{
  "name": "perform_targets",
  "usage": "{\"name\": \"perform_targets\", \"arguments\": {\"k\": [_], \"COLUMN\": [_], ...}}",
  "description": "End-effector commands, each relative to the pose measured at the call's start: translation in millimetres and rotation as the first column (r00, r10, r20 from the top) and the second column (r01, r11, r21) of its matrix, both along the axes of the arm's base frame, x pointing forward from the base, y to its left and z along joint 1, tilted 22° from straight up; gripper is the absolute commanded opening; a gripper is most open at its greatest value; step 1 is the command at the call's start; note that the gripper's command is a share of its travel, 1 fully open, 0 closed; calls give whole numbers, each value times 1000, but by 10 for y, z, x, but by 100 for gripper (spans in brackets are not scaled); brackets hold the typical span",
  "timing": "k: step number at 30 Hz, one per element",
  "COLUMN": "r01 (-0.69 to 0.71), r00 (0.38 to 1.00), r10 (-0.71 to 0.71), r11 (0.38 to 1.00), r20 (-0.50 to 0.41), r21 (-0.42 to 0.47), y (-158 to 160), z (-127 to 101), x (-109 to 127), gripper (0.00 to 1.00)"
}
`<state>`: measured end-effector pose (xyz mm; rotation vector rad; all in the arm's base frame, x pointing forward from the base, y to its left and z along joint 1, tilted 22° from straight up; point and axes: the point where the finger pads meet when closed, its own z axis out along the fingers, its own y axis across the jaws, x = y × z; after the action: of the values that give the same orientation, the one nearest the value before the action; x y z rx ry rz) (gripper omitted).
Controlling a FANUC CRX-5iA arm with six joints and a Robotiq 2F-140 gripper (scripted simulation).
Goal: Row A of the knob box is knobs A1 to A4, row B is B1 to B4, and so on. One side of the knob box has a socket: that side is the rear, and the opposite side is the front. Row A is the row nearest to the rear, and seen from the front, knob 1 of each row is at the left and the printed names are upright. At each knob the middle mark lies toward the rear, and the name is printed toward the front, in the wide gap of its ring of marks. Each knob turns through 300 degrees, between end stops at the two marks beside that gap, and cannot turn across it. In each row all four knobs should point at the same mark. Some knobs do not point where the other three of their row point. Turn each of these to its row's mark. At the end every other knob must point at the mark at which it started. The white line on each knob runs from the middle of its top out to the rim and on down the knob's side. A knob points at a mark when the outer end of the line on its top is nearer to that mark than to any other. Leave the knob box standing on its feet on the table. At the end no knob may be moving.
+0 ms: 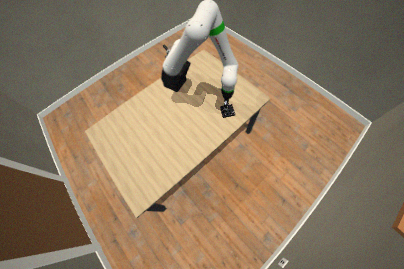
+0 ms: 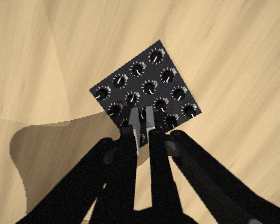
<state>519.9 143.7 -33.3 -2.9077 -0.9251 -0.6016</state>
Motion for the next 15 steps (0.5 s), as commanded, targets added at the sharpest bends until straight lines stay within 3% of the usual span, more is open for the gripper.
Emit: {"name": "perform_targets", "arguments": {"k": [1,8,15], "r01": [82,199,368], "r00": [997,980,929], "r10": [-81,-197,-361], "r11": [996,978,921], "r20": [-10,-34,-78], "r21": [26,68,125], "y": [1,1,1], "z": [1,1,1], "x": [1,1,1], "gripper": [5,5,5]}}
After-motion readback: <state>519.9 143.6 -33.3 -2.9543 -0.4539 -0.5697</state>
